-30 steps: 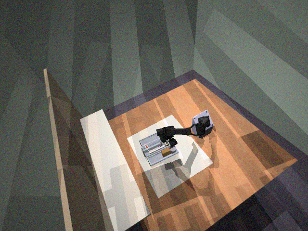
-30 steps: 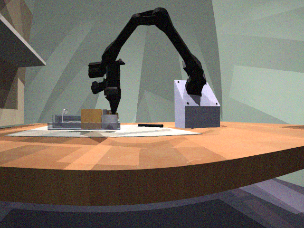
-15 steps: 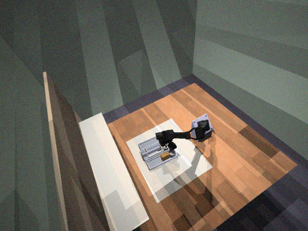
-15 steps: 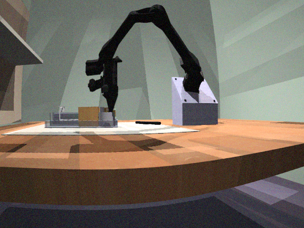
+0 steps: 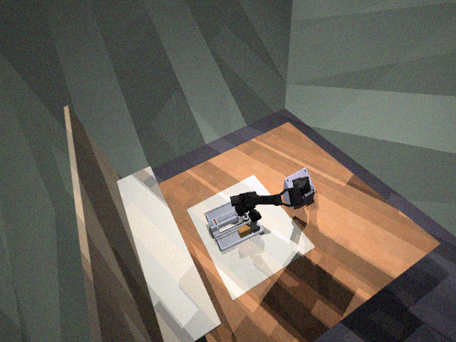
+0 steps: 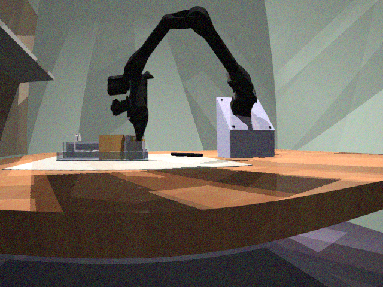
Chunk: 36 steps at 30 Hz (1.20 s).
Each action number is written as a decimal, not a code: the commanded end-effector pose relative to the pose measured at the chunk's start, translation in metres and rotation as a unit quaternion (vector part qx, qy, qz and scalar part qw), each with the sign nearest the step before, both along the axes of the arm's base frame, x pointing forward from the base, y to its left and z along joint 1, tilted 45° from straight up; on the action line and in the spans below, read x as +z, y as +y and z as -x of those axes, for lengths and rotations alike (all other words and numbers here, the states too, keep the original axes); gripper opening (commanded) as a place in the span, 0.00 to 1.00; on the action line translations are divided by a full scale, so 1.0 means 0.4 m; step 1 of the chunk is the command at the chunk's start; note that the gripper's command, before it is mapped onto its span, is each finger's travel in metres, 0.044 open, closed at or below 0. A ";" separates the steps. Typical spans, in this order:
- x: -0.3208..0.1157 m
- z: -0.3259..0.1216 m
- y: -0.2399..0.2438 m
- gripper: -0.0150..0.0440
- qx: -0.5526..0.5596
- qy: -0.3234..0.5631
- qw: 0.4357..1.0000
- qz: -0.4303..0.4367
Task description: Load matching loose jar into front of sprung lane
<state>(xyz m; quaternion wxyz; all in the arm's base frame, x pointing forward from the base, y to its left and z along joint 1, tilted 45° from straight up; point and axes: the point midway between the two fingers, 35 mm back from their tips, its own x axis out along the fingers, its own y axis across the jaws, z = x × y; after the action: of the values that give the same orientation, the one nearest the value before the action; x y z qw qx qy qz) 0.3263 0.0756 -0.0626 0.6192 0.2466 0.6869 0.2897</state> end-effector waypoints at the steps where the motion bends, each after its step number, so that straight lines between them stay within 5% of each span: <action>1: 0.006 -0.020 0.001 0.25 -0.002 -0.012 1.000 -0.003; 36: -0.007 -0.022 0.014 0.25 -0.002 -0.012 1.000 -0.003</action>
<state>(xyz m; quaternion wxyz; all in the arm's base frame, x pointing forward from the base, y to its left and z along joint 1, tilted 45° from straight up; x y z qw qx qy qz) 0.3304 0.0797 -0.0663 0.6211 0.2451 0.6860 0.2891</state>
